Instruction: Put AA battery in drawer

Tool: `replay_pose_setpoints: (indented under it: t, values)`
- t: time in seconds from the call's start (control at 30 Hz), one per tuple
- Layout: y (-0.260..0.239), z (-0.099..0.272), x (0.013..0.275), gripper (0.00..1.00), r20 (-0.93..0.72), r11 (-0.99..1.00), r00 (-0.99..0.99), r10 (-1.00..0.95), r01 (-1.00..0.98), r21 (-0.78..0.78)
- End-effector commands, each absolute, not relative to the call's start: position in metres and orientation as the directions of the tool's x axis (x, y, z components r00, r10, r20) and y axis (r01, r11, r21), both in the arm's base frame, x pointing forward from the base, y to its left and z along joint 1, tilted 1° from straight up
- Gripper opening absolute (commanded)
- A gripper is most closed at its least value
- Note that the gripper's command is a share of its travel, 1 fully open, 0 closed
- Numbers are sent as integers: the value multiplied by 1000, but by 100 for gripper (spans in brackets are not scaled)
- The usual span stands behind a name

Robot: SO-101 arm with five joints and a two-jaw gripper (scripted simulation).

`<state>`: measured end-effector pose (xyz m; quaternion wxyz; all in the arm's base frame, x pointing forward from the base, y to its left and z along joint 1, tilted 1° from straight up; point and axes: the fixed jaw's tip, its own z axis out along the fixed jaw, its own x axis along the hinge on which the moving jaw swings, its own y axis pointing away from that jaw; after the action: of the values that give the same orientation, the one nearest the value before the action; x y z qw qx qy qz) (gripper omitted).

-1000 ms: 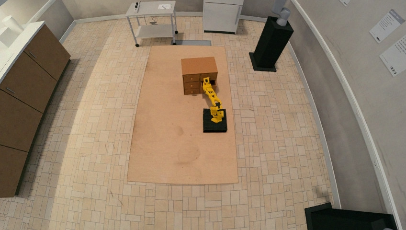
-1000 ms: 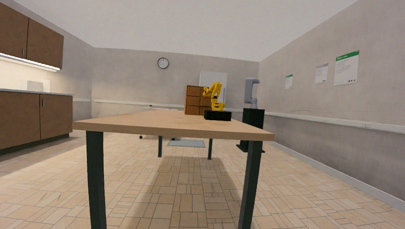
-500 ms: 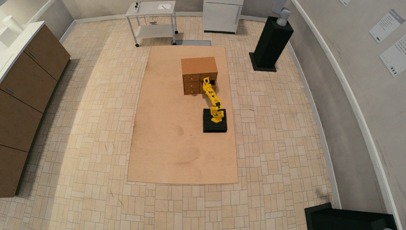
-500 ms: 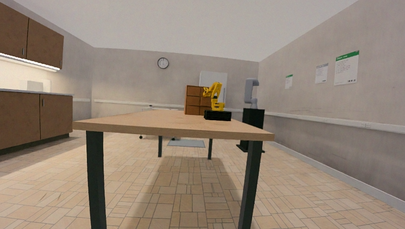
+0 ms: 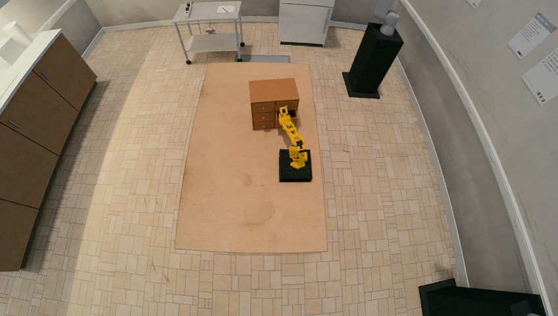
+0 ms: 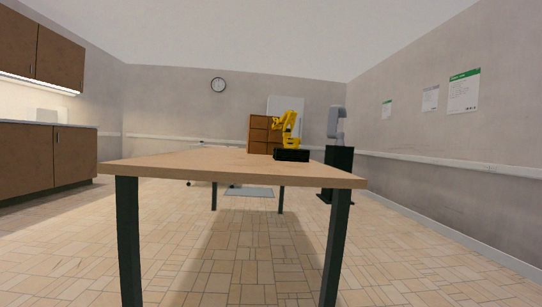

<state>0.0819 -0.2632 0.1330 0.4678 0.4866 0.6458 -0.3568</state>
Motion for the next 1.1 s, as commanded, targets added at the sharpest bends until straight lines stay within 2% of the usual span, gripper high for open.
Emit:
replay_pose_setpoints:
  t: [0.0,0.67,1.07]
  values:
    - [-262,127,82,0,-945,271,-87,314,963,1]
    - [-262,127,82,0,-945,271,-87,314,963,1]
    - [-262,127,82,7,-945,271,-87,314,963,1]
